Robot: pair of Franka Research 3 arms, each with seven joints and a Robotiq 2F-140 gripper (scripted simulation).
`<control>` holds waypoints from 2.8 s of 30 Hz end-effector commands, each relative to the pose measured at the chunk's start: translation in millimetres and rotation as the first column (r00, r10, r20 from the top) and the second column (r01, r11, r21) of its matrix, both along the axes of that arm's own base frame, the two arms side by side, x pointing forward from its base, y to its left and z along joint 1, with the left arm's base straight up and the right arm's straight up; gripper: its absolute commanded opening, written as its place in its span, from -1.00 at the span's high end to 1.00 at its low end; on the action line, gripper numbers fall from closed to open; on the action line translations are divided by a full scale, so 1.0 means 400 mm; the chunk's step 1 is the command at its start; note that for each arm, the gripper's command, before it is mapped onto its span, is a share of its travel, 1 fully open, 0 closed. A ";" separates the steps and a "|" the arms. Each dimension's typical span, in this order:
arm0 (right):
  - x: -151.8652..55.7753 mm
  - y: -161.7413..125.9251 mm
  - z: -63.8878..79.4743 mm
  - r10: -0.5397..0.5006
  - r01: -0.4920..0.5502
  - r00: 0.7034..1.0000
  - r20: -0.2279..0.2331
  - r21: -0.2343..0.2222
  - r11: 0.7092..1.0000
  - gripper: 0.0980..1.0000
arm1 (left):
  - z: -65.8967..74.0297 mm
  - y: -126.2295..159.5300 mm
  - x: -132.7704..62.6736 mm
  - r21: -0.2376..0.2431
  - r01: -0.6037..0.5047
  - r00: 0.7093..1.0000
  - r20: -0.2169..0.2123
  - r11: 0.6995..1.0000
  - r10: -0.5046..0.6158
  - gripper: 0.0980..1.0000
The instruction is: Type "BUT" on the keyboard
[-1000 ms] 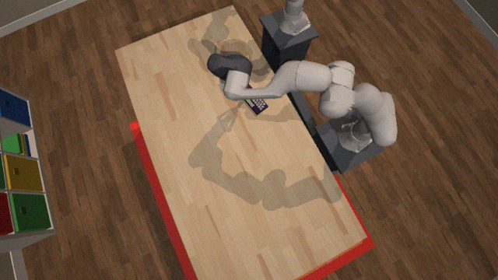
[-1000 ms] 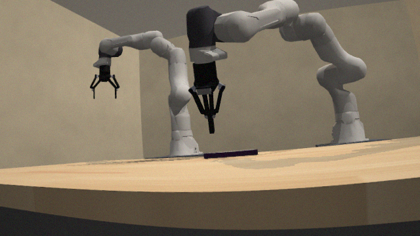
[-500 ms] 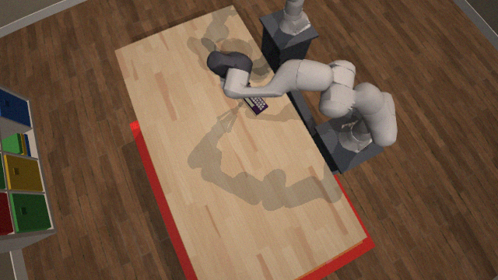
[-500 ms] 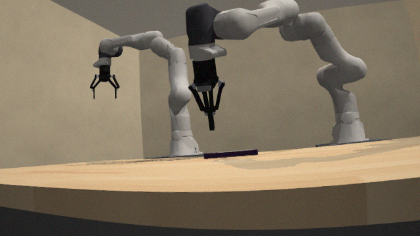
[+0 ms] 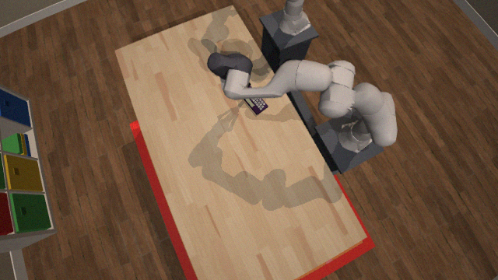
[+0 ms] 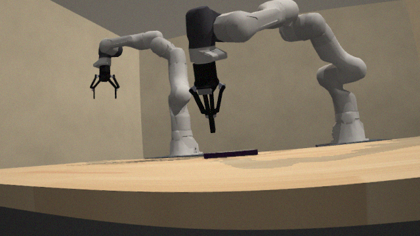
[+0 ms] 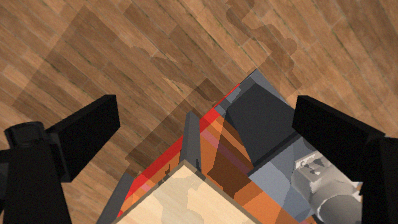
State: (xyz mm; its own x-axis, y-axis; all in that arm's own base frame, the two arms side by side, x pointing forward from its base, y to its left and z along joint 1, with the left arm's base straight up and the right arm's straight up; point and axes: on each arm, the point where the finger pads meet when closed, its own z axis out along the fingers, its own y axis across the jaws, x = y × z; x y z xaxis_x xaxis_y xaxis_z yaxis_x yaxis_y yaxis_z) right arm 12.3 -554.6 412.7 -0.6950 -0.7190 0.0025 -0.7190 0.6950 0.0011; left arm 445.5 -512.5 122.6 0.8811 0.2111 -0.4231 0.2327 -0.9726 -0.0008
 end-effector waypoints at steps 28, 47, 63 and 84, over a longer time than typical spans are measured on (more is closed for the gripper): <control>-0.002 0.001 0.001 0.004 -0.004 1.000 0.002 0.001 1.000 -1.00 | -0.149 0.000 -0.003 0.005 -0.010 1.000 -0.006 1.000 0.010 1.00; -0.002 0.001 0.001 0.004 -0.004 1.000 0.002 0.001 1.000 -1.00 | -0.170 -0.002 0.002 -0.001 -0.004 1.000 0.001 1.000 0.004 1.00; -0.002 0.001 0.001 0.004 -0.004 1.000 0.002 0.001 1.000 -1.00 | -0.174 -0.002 0.002 -0.001 -0.004 1.000 0.001 1.000 0.004 1.00; -0.002 0.001 0.001 0.004 -0.004 1.000 0.002 0.001 1.000 -1.00 | -0.180 -0.002 0.002 -0.001 -0.004 1.000 0.001 1.000 0.004 1.00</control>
